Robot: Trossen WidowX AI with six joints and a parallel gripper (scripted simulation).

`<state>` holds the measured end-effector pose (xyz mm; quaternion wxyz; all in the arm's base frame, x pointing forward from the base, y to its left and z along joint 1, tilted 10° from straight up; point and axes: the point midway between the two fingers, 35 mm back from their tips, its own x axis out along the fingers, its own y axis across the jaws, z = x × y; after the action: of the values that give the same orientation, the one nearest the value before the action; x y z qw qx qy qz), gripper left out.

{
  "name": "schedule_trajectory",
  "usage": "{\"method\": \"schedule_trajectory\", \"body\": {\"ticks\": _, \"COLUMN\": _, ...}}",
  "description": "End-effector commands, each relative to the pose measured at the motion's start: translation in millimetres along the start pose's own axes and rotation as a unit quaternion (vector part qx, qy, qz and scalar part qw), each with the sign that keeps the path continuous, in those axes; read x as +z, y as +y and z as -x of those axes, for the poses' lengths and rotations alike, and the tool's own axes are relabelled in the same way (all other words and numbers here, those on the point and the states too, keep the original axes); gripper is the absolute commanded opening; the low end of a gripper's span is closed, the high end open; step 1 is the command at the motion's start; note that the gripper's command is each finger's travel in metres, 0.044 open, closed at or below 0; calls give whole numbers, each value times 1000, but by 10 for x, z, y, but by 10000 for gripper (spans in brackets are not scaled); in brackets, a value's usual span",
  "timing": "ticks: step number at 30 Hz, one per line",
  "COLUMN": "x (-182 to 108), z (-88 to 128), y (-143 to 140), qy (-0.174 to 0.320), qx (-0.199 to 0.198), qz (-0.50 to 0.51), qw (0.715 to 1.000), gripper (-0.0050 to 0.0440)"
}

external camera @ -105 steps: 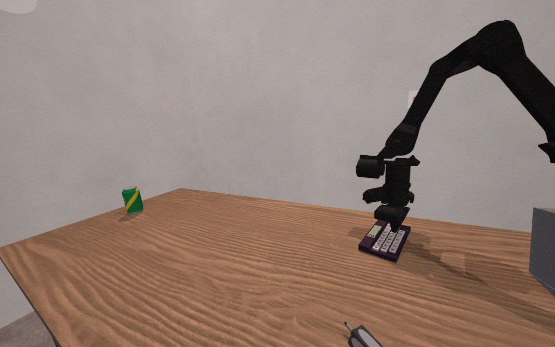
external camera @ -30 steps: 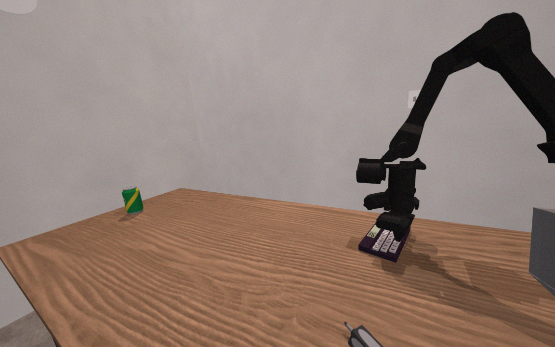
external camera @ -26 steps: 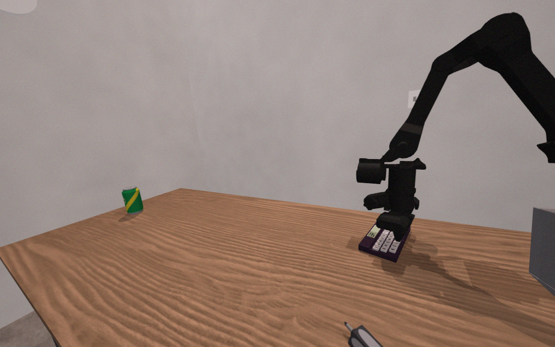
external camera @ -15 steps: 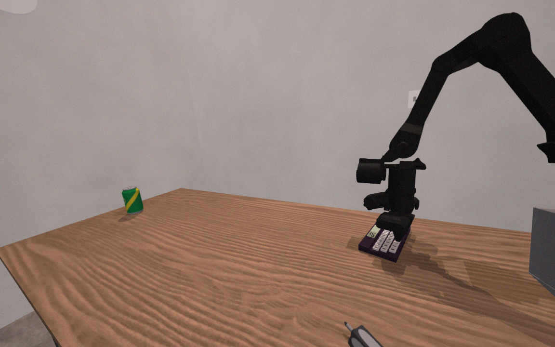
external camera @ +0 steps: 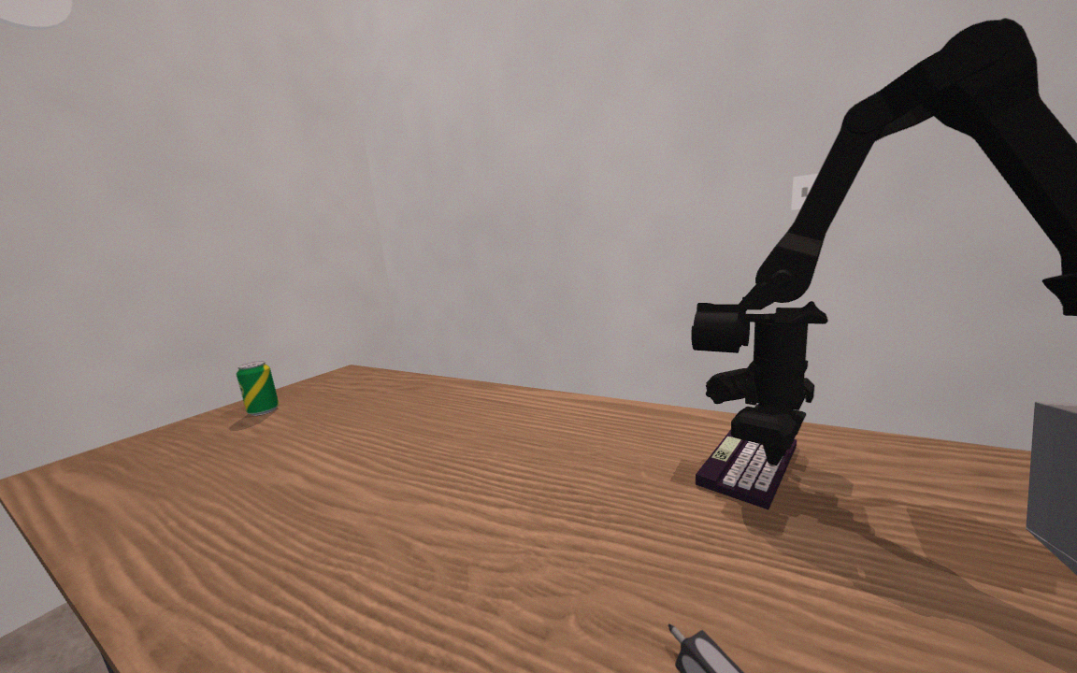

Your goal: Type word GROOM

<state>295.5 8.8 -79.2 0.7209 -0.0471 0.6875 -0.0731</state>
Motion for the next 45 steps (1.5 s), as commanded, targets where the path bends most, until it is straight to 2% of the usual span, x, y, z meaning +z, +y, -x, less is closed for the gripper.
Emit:
{"method": "schedule_trajectory", "body": {"ticks": 1, "x": 116, "z": 349, "y": 8, "qy": -24, "qx": 2, "qz": -4, "qw": 1000, "gripper": -50}}
{"method": "schedule_trajectory", "body": {"ticks": 10, "x": 79, "z": 344, "y": -26, "qy": -19, "qx": 2, "qz": -3, "qw": 1000, "gripper": -50}}
{"method": "schedule_trajectory", "body": {"ticks": 16, "x": 48, "z": 334, "y": -485, "qy": -15, "qx": 2, "qz": -2, "qw": 1000, "gripper": -50}}
{"method": "schedule_trajectory", "body": {"ticks": 18, "x": 39, "z": 334, "y": -537, "qy": -15, "qx": 2, "qz": -2, "qw": 1000, "gripper": -50}}
{"method": "schedule_trajectory", "body": {"ticks": 21, "x": 79, "z": 344, "y": -541, "qy": -20, "qx": 2, "qz": -2, "qw": 1000, "gripper": -50}}
{"method": "schedule_trajectory", "body": {"ticks": 22, "x": 28, "z": 252, "y": -527, "qy": -6, "qx": 2, "qz": 0, "qw": 1000, "gripper": -50}}
{"method": "schedule_trajectory", "body": {"ticks": 28, "x": 10, "z": 126, "y": -527, "qy": -4, "qx": 1, "qz": 0, "qw": 1000, "gripper": -50}}
{"method": "schedule_trajectory", "body": {"ticks": 45, "x": 27, "z": -45, "y": -527, "qy": -6, "qx": 1, "qz": 0, "qw": 1000, "gripper": -50}}
